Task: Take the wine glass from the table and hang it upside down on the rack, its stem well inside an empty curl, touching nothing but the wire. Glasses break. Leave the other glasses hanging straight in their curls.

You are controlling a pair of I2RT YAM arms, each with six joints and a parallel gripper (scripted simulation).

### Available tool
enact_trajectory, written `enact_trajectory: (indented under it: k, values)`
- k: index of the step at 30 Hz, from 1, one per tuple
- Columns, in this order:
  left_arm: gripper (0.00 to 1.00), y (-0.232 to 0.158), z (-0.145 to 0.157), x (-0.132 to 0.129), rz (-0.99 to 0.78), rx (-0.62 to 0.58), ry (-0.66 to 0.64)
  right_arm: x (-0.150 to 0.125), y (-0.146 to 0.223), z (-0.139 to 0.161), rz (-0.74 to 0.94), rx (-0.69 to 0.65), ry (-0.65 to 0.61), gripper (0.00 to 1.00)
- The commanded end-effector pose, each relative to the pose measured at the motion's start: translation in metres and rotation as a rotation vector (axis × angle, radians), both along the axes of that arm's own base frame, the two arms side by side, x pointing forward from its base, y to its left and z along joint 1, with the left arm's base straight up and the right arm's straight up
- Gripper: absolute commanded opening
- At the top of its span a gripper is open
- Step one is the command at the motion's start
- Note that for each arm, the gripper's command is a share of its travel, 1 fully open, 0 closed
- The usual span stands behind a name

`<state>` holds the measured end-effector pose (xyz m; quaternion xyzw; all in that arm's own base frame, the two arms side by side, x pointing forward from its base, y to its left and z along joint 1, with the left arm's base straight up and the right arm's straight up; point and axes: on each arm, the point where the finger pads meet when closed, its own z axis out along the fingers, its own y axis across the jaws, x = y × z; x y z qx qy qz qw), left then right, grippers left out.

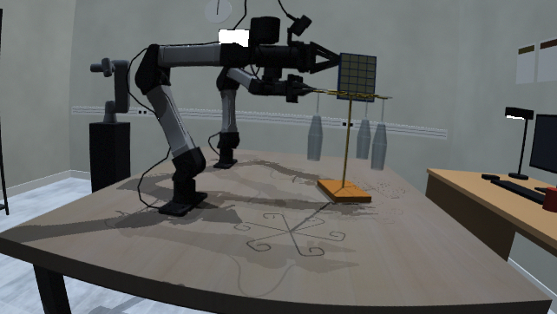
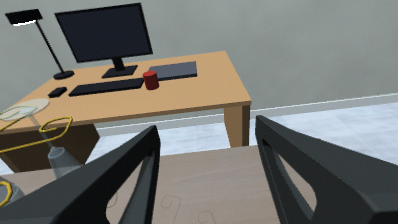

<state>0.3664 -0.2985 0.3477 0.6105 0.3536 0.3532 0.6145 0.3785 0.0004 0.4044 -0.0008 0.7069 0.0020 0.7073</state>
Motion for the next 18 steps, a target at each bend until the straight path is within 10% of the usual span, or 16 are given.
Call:
enact_trajectory:
  k: [1,13,18]
  values:
    - [0.0,0.004,0.035,-0.009,-0.013,-0.085,-0.076,-0.001,-0.002,0.003,-0.009,0.006,-0.012,0.62]
    - [0.0,0.001,0.007,-0.001,0.005,-0.044,-0.034,-0.001,-0.002,0.003,-0.009,0.006,-0.012,0.62]
    - [0.0,0.005,0.042,-0.005,0.004,-0.095,-0.086,-0.001,-0.002,0.003,-0.009,0.006,-0.012,0.62]
